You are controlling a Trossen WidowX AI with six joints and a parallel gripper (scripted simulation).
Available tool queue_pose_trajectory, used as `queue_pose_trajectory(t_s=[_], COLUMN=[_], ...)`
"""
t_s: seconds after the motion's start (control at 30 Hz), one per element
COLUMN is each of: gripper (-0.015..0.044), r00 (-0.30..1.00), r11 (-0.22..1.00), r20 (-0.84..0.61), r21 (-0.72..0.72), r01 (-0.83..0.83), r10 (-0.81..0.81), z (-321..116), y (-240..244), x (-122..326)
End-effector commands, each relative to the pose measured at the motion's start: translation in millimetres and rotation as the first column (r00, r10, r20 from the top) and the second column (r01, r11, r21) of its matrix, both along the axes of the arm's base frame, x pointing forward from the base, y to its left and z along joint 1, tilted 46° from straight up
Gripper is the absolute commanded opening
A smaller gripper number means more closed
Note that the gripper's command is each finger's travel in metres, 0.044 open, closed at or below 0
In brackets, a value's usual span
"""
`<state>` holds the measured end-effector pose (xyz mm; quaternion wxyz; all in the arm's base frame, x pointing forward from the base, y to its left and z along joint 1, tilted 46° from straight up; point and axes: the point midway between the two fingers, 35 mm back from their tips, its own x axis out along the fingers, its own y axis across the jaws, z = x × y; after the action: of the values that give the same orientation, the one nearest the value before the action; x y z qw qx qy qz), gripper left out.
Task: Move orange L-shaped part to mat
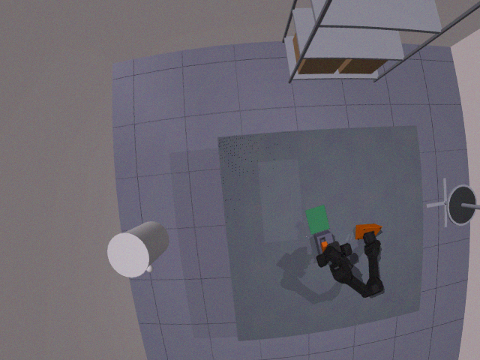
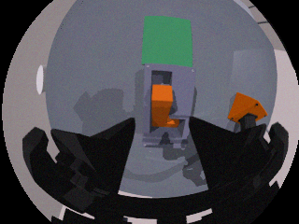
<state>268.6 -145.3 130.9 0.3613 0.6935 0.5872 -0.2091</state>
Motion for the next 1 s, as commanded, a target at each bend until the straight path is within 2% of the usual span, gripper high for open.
queue_pose_trajectory(t_s=[0.0,0.2,0.97], gripper=[0.028,0.028,0.028], r00=[0.999,0.998,0.998], r11=[1.0,0.999,0.999], r20=[-0.036,-0.057,-0.057], r21=[0.009,0.033,0.034], r01=[0.027,0.028,0.029], r10=[-0.027,-0.026,-0.027], z=[-3,-22,-44], y=[0,17,38], x=[1,6,14])
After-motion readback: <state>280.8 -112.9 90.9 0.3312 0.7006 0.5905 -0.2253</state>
